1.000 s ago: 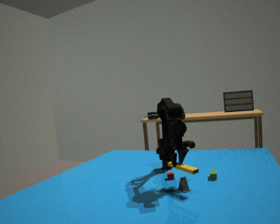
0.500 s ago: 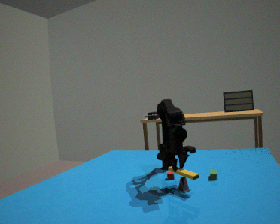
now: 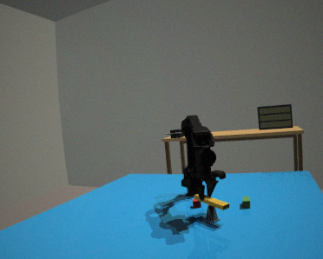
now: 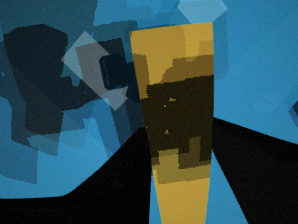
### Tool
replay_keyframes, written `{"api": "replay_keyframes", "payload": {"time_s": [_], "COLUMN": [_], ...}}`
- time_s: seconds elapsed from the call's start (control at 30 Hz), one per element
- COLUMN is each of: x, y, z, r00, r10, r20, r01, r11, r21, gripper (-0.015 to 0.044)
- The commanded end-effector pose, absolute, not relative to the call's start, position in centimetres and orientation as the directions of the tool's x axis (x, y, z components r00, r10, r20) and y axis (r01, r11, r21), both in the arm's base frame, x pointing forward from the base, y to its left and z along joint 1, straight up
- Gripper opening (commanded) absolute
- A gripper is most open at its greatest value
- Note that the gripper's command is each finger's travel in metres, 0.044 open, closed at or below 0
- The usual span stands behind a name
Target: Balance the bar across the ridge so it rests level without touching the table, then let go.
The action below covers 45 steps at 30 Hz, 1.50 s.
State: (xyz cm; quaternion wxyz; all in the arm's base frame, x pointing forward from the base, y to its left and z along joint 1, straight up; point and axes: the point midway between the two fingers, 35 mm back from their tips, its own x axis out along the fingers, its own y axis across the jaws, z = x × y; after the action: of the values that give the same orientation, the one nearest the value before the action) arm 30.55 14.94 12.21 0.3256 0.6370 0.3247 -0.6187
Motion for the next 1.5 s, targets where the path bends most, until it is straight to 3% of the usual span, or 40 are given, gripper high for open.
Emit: {"api": "replay_keyframes", "payload": {"time_s": [0.0, 1.47], "x": [30.56, 30.58], "y": [14.98, 15.00], "z": [12.20, 11.83], "r00": [0.025, 0.025], "r10": [0.012, 0.012], "r20": [-1.000, -1.000], "r01": [0.815, 0.815], "r11": [-0.580, -0.580], "r21": [0.013, 0.013], "gripper": [0.0000, 0.0000]}}
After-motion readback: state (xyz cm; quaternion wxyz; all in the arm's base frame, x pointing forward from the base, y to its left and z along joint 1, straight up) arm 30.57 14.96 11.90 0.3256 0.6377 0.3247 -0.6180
